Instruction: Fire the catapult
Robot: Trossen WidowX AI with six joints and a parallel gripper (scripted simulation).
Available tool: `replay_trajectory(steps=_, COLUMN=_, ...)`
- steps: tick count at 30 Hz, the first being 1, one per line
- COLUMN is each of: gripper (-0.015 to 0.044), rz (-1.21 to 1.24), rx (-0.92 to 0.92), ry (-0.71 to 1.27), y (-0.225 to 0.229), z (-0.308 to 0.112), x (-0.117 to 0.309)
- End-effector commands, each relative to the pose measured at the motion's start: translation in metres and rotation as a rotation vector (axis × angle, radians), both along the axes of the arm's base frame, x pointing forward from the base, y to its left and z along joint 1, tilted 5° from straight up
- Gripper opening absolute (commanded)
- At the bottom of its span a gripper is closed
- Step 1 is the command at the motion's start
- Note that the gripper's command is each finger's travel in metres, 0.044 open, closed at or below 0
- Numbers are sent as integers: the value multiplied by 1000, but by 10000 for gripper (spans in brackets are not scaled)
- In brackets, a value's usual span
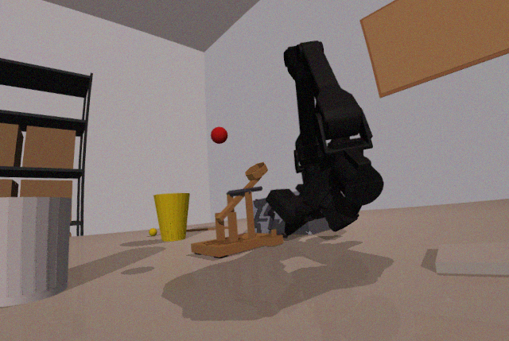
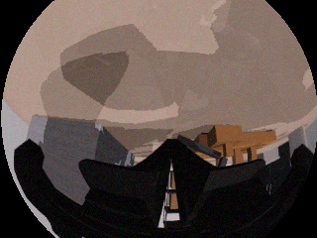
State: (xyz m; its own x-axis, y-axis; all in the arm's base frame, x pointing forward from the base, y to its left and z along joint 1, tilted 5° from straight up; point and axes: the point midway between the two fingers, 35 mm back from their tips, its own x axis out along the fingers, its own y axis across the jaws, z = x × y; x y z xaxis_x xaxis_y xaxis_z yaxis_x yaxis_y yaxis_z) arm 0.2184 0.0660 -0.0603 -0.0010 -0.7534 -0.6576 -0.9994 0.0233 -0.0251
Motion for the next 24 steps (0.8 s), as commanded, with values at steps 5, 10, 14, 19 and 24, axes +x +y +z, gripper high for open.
replay_trajectory(steps=5, gripper=0, rz=1, rx=10, ry=-5, y=50, z=77, x=4)
replay_trajectory(steps=10, gripper=0, rz=0, rx=9, ry=-8, y=67, z=120, x=-3)
replay_trajectory(steps=14, gripper=53, rz=-6, rx=26, ry=-22, y=64, z=104, x=4)
replay_trajectory(steps=19, gripper=184, rz=-110, rx=115, ry=-109, y=70, z=105, x=29)
replay_trajectory(steps=24, gripper=315, rz=-215, rx=204, ry=-199, y=75, z=110, x=55)
